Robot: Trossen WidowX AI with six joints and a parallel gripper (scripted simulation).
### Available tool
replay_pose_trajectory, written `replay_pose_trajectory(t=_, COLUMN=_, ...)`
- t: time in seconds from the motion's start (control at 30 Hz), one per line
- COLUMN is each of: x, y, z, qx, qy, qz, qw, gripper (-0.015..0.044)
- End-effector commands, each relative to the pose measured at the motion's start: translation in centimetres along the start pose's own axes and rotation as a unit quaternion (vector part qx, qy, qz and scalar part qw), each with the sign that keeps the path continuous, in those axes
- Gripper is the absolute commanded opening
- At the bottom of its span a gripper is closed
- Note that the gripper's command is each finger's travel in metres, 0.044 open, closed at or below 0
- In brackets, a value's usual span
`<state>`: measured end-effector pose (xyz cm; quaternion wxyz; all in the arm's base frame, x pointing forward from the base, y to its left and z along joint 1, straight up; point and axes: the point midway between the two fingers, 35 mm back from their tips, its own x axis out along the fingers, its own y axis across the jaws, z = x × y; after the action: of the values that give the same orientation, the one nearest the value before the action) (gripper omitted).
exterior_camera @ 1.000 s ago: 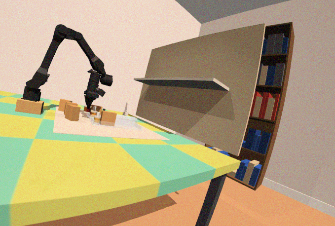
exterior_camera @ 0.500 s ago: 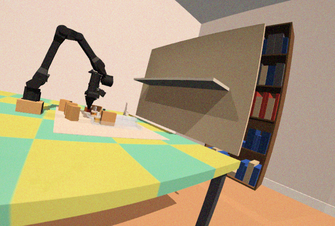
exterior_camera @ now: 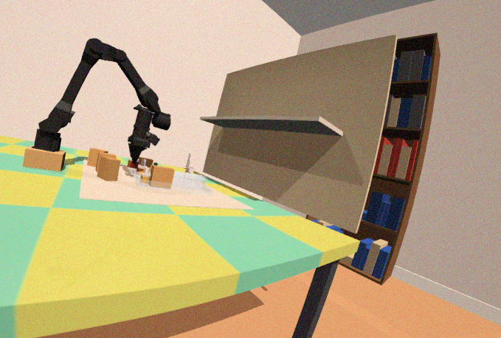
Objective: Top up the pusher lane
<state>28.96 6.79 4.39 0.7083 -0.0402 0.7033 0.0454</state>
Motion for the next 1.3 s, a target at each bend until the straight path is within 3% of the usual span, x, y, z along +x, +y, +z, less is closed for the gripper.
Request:
replay_pose_trajectory(t=0.0, x=-0.1, y=0.1, z=0.8, qx=-0.002, qy=-0.009, qz=0.002, qw=1.0, gripper=0.0)
replay_pose_trajectory(t=1.27, x=-0.1, y=0.1, z=2.3, qx=-0.002, qy=-0.009, qz=0.002, qw=1.0, gripper=0.0)
